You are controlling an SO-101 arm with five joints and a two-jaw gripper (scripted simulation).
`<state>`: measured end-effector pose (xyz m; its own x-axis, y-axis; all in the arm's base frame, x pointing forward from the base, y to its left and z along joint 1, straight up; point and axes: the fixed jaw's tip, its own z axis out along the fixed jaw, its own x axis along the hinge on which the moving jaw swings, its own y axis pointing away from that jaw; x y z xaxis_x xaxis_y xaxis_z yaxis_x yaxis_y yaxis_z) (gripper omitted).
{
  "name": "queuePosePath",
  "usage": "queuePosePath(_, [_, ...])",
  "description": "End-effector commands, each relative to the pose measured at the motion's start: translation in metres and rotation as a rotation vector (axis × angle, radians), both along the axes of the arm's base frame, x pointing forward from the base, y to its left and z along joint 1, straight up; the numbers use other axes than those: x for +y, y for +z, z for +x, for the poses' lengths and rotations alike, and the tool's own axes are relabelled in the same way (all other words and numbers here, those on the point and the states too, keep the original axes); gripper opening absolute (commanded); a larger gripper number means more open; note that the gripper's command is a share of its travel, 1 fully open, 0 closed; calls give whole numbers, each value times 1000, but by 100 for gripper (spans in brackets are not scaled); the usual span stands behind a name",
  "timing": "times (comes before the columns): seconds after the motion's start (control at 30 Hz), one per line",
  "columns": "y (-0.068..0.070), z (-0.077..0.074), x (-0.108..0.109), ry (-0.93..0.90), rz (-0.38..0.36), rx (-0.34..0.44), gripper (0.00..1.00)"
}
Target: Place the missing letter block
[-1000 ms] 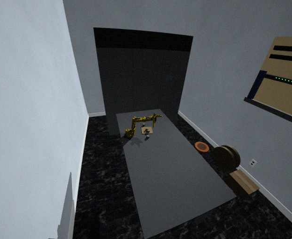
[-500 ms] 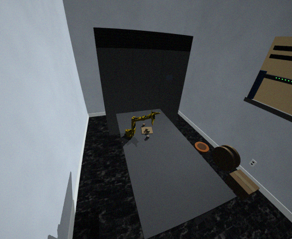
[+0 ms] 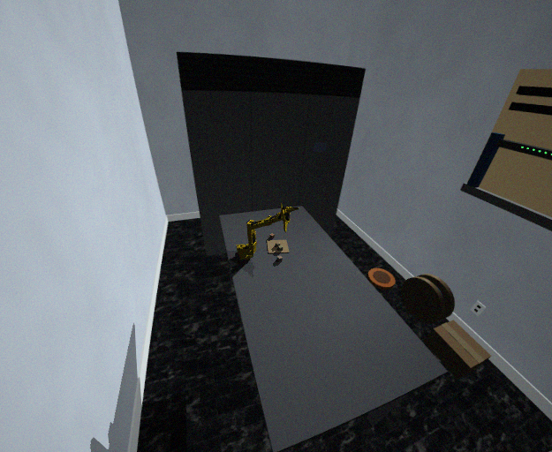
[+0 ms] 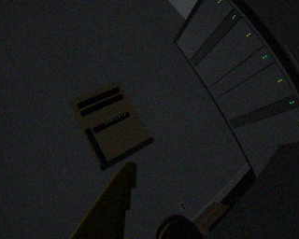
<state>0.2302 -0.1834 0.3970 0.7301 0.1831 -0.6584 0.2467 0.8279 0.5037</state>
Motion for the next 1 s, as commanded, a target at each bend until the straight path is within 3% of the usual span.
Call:
queuePosePath(0.0, [19,-14,12,0,-50,-61,100])
queuePosePath(0.27, [38,-34,28,0,-102,-124,100])
queuePosePath(0.57, [42,-38,31,0,-114,-138,100])
queuePosePath(0.83, [59,-59,49,0,-166,-201,100])
queuePosePath(0.97, [61,-62,51,0,-174,-210,100])
